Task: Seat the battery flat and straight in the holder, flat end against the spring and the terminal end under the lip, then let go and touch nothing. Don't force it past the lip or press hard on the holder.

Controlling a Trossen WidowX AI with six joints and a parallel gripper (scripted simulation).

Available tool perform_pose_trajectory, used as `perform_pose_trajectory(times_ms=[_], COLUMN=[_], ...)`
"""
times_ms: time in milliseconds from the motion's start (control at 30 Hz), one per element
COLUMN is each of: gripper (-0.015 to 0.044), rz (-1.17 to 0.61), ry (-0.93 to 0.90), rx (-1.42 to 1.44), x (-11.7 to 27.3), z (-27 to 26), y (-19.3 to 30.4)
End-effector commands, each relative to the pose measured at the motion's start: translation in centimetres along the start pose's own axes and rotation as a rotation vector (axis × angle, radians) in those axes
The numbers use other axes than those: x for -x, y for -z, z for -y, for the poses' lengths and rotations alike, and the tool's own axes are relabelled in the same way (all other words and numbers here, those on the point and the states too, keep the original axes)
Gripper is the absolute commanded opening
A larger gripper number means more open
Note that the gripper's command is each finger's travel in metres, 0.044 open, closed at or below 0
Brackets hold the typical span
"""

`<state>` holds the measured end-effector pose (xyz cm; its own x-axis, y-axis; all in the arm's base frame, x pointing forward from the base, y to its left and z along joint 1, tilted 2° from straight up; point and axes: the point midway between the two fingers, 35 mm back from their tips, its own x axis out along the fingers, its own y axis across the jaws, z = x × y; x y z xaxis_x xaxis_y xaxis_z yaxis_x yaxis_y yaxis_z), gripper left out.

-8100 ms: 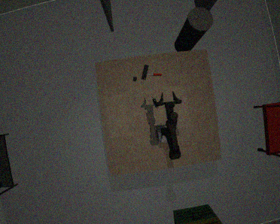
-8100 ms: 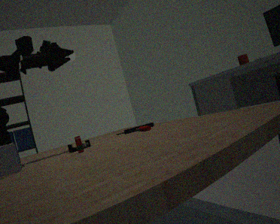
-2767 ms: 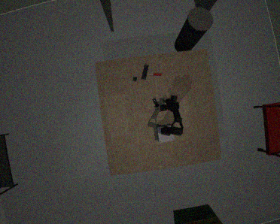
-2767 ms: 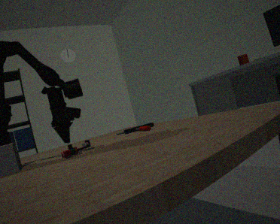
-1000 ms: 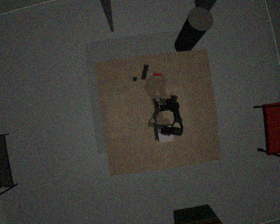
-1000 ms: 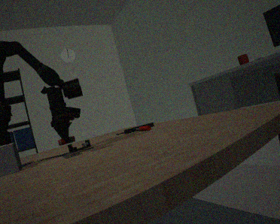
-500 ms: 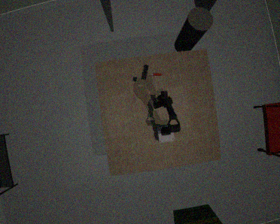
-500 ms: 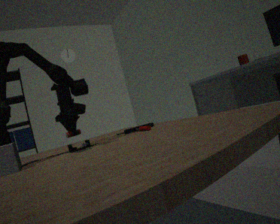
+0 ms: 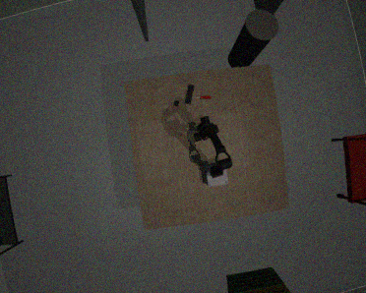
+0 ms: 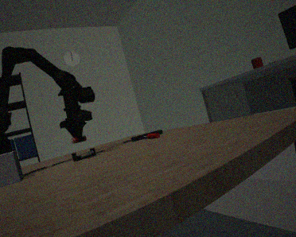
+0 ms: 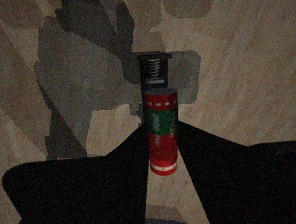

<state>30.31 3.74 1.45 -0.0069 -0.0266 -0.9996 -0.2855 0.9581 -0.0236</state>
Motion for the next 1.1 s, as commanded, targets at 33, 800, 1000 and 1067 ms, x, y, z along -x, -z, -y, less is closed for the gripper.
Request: perform_pose_trajectory(times_ms=[33,800,1000,1067], gripper=[0.0072,0.0072,0.0072,0.0072], rz=[-0.065,-0.272,-0.31,-0.322], ry=[0.002,-0.015,-0.017,-0.018], rx=[-0.004,-0.011,-0.012,-0.012], x=[-1.0,-3.7,-3.9,-4.0], z=[0.0,0.2,0.2,0.2], y=[-0.1,0.0,-0.1,-0.2])
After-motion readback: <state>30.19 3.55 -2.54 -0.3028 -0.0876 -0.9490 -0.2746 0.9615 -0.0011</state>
